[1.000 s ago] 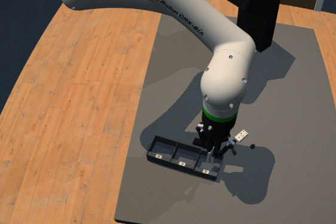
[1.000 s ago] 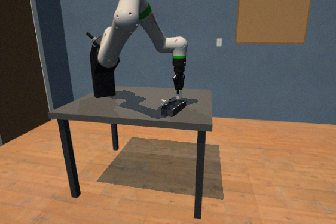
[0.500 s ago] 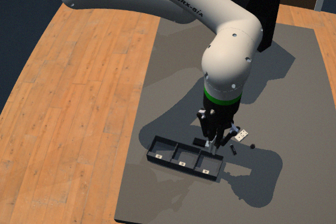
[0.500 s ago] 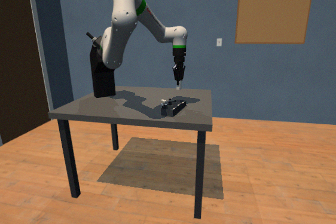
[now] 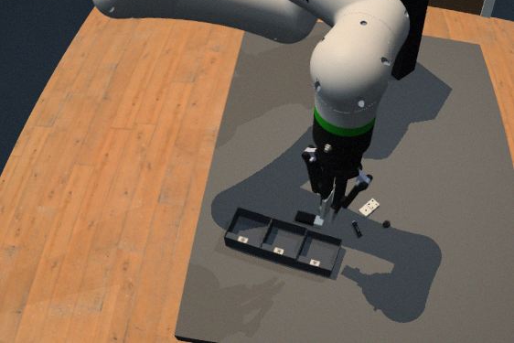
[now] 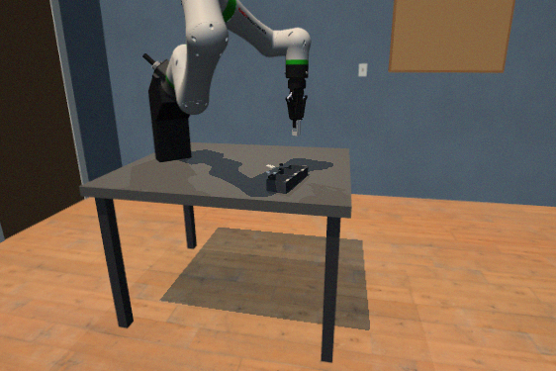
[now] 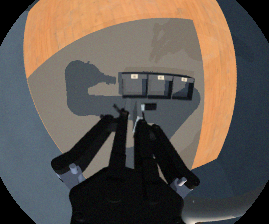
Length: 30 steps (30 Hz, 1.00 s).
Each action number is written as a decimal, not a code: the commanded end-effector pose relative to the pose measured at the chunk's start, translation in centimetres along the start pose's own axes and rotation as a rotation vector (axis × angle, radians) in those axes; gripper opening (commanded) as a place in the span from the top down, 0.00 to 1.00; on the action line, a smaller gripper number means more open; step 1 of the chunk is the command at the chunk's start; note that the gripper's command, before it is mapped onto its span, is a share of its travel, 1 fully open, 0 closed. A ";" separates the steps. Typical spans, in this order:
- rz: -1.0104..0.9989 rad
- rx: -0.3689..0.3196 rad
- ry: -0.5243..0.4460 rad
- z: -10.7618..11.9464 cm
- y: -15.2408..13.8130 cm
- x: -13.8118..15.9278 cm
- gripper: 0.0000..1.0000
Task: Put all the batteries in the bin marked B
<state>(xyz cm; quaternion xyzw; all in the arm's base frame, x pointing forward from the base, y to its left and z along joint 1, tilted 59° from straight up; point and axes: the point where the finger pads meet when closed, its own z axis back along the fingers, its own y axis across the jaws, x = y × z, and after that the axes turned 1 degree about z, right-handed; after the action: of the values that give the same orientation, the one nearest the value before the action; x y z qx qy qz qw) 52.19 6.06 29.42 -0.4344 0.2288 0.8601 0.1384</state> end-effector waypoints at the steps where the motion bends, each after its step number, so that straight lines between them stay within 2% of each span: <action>1: 0.049 0.000 0.000 -0.6 -0.2 0.5 0.85; 2: 0.049 0.000 0.000 -0.6 -0.2 0.5 0.85; 17: 0.712 0.001 -0.003 -9.5 -3.1 8.8 0.85; 19: 0.712 0.001 -0.003 -9.5 -3.1 8.8 0.85; 20: 0.835 0.000 -0.001 -10.1 -3.3 9.3 0.85; 22: 0.882 0.000 -0.001 -11.3 -3.7 10.4 0.85; 30: 0.896 0.000 0.000 -11.5 -3.8 10.7 0.85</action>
<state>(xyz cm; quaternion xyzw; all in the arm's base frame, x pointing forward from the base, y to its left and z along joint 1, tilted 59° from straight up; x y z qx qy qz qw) 55.45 3.90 13.75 -0.2926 0.3943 0.8352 -0.2477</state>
